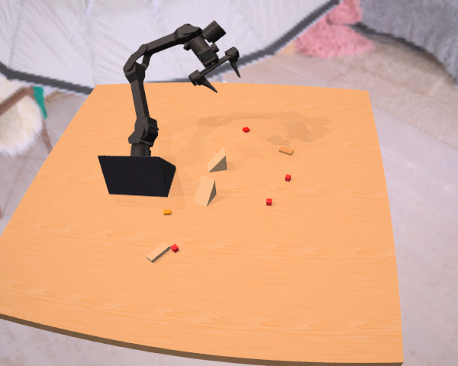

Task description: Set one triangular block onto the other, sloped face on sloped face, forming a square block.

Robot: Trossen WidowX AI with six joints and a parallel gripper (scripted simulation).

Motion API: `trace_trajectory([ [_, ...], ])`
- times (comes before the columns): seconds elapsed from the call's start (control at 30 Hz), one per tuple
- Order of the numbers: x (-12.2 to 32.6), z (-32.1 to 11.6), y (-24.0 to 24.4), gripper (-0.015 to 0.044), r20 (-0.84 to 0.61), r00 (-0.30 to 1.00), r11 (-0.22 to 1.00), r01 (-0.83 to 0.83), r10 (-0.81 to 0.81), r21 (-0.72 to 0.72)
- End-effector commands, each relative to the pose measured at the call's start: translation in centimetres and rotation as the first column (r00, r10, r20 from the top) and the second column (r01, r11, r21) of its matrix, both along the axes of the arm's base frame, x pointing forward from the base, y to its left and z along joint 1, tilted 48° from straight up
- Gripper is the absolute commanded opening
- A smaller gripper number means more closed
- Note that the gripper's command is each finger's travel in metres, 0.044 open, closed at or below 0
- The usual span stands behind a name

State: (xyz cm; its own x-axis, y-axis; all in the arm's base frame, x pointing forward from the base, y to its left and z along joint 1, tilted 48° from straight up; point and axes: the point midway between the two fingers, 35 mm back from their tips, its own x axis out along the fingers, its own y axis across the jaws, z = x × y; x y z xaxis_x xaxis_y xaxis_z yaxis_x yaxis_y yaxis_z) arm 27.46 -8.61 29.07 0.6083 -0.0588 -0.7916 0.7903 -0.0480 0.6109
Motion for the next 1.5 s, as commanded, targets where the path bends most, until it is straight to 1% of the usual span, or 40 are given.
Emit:
trace_trajectory([
  [0.0, 0.6, -7.2, 0.2, 0.0440, -0.204, 0.865, 0.884, -0.468, 0.458, -0.002],
  [0.23, 0.4, -10.6, 0.7, 0.0440, -0.214, 0.657, 0.675, -0.737, 0.723, 0.017],
  [0.47, -0.1, -13.5, 1.4, 0.0440, -0.157, 0.411, 0.420, -0.907, 0.898, 0.029],
  [0.73, -1.0, -16.5, 2.4, 0.0440, -0.024, 0.111, 0.110, -0.994, 0.994, -0.023],
  [0.97, -1.9, -18.7, 3.3, 0.0440, 0.112, -0.141, -0.121, -0.978, 0.984, -0.168],
  [1.0, -2.0, -18.9, 3.5, 0.0440, 0.126, -0.169, -0.143, -0.971, 0.978, -0.192],
  [1.07, -2.0, -19.0, 3.5, 0.0440, 0.132, -0.181, -0.152, -0.967, 0.974, -0.203],
  [1.47, -2.0, -19.0, 3.5, 0.0440, 0.132, -0.181, -0.152, -0.967, 0.974, -0.203],
])
